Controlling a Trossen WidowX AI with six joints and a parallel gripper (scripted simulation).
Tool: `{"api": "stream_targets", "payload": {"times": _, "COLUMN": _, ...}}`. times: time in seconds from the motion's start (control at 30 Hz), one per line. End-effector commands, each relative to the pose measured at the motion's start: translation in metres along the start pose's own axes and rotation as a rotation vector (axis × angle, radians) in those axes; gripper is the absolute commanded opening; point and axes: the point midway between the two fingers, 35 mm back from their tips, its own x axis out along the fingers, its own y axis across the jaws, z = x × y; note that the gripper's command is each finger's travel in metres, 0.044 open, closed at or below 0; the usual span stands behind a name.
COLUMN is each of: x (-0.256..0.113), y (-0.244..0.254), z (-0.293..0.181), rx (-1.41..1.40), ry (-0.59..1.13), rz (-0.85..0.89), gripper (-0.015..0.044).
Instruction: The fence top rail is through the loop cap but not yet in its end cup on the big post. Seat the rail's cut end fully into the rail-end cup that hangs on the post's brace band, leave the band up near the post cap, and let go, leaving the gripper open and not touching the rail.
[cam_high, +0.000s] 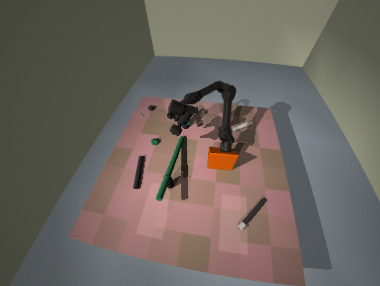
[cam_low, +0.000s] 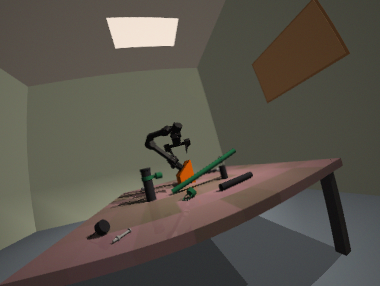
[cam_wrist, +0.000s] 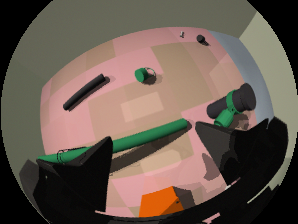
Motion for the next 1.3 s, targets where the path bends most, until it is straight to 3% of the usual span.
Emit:
{"api": "stream_targets", "payload": {"times": 0.0, "x": -0.002, "y": 0.005, "z": -0.011, "rx": -0.054, "ry": -0.006, "rz": -0.021, "gripper": 0.044}}
{"api": "stream_targets", "payload": {"times": 0.23, "x": 0.0, "y": -0.002, "z": -0.01, "rx": -0.122, "ry": 0.009, "rz": -0.012, "gripper": 0.044}}
{"api": "stream_targets", "payload": {"times": 0.73, "x": 0.016, "y": -0.098, "z": -0.015, "rx": -1.108, "ry": 0.039, "rz": 0.185, "gripper": 0.044}}
{"api": "stream_targets", "payload": {"times": 1.27, "x": 0.007, "y": -0.164, "z": -0.03, "rx": -1.606, "ry": -0.098, "rz": 0.222, "gripper": 0.044}}
